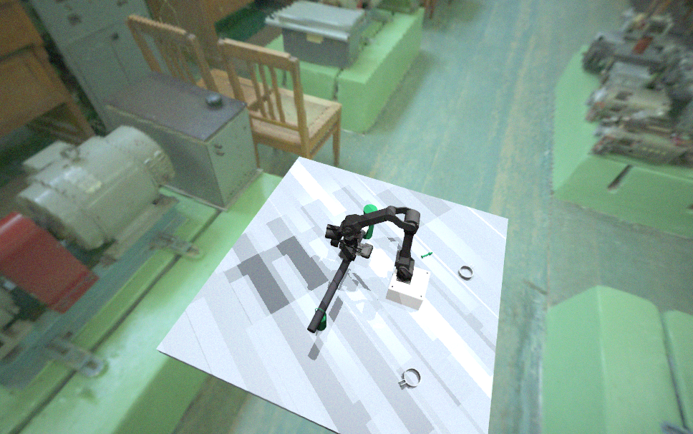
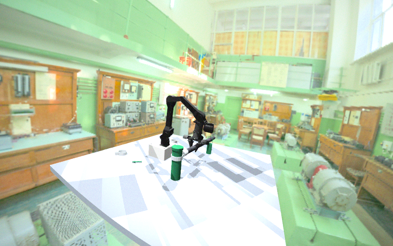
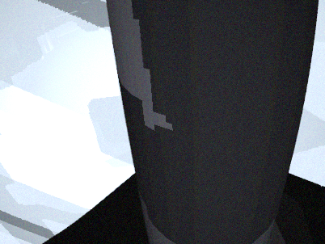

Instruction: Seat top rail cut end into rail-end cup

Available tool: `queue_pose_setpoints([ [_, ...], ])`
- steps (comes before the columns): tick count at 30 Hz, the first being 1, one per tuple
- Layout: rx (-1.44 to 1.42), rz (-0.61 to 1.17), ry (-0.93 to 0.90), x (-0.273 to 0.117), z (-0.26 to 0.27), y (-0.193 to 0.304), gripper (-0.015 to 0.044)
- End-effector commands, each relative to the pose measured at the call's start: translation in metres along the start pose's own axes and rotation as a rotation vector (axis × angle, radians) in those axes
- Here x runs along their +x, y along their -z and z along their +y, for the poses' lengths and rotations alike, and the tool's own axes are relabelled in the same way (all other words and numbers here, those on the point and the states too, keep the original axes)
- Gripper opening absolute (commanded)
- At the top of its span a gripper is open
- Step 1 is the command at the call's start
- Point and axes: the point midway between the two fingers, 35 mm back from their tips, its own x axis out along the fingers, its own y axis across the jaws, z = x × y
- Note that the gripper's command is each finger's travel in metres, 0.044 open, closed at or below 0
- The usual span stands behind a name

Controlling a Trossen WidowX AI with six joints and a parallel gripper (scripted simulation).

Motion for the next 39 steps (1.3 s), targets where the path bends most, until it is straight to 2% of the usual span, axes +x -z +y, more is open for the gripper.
queue_pose_setpoints([
  [1,0.007,0.013,0.004,0.0003,-0.0009,0.0049,0.0],
  [37,0.001,0.001,0.0,0.0031,-0.0002,0.0091,0.0],
  [39,0.001,0.001,0.0,0.0031,-0.0002,0.0091,0.0053],
])
